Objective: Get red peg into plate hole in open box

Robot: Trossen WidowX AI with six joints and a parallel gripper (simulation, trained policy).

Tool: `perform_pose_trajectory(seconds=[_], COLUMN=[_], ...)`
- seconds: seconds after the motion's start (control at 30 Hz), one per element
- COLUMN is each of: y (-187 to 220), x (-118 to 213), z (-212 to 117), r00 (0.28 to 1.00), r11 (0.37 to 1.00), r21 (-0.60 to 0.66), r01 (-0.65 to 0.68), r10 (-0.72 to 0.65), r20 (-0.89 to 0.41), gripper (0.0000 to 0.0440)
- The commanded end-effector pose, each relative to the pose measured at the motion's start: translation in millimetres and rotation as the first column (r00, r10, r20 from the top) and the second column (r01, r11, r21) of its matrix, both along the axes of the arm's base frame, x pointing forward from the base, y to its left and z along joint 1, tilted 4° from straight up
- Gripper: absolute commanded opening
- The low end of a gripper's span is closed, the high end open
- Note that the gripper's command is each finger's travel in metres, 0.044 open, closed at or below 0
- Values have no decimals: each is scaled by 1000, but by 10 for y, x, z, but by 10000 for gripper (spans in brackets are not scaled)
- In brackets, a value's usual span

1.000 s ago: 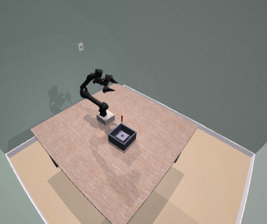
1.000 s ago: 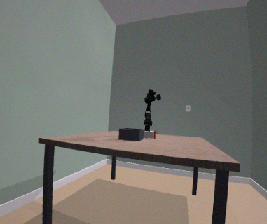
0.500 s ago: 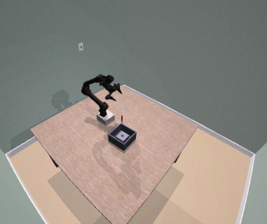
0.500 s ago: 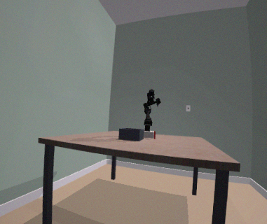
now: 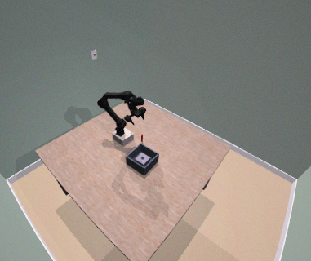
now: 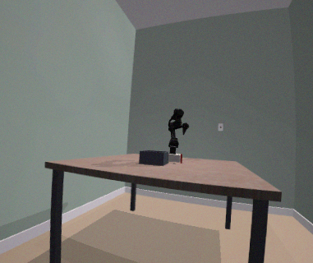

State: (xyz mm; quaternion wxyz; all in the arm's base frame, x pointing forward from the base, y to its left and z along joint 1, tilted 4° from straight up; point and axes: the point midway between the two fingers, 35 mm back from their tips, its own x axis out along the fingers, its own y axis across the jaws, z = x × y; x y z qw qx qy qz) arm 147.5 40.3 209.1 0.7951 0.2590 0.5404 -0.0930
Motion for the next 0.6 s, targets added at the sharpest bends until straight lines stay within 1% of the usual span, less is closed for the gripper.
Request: perform_pose_trajectory(seconds=[0.0, 0.27, 0.4, 0.57], y=[23, 123, 188, 273], x=[4, 41, 75, 120], z=[-198, -583, -763, -986], r00=[991, 926, 891, 859], r11=[998, 982, 968, 952], r21=[-25, -121, -177, -239], r01=[52, 147, 176, 189], r10=[-55, -180, -233, -278], r20=[-125, -331, -389, -430], gripper=[440, 440, 440, 440])
